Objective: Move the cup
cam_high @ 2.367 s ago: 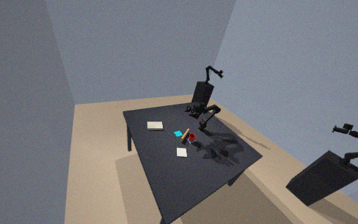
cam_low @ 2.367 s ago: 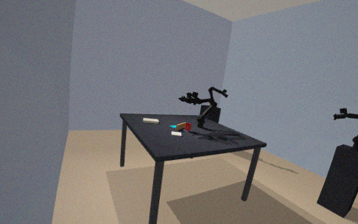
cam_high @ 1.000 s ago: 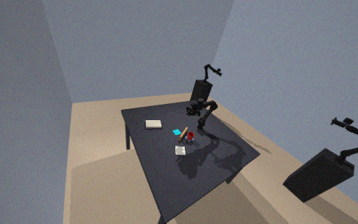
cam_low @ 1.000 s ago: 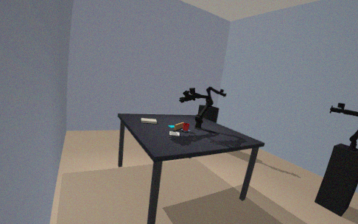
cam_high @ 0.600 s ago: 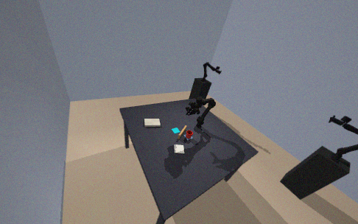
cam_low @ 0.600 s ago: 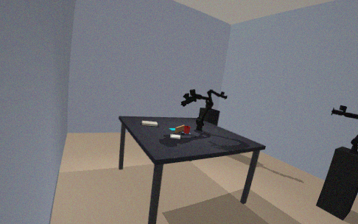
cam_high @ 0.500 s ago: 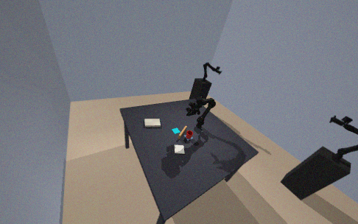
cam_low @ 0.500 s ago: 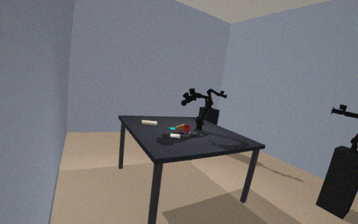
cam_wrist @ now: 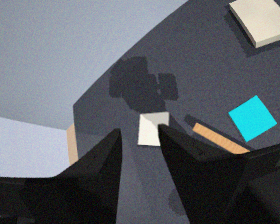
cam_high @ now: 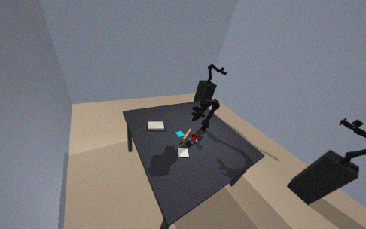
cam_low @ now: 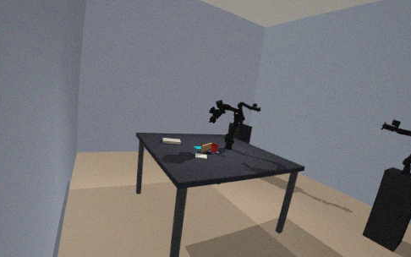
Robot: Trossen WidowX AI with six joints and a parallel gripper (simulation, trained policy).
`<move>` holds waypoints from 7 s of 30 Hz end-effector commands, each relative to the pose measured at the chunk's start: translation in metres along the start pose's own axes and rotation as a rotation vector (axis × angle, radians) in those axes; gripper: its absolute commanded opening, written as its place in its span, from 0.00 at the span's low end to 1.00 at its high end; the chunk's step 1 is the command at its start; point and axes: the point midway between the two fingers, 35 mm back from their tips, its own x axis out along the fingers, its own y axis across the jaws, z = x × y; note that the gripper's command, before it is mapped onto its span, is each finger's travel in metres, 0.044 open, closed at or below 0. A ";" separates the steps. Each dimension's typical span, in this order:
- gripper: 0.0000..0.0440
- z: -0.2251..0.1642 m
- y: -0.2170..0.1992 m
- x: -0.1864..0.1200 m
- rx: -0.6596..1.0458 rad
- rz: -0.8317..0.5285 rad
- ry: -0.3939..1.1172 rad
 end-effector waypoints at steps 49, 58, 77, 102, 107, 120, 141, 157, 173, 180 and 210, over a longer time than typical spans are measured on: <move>0.29 -0.067 -0.038 0.028 0.469 -0.613 0.389; 0.29 -0.077 -0.057 0.030 0.486 -0.737 0.424; 0.34 -0.098 -0.087 0.034 0.518 -0.905 0.437; 0.37 -0.141 -0.123 0.055 0.499 -1.045 0.448; 0.37 -0.151 -0.130 0.061 0.486 -1.063 0.451; 0.37 -0.182 -0.156 0.080 0.425 -1.086 0.477; 0.02 -0.188 -0.164 0.094 0.366 -1.022 0.481; 0.04 -0.164 -0.144 0.085 0.465 -0.986 0.420; 0.01 -0.119 -0.126 0.073 0.603 -0.923 0.327; 0.00 -0.097 -0.127 0.074 0.652 -0.893 0.278; 0.00 -0.033 -0.194 0.112 0.799 -0.846 0.106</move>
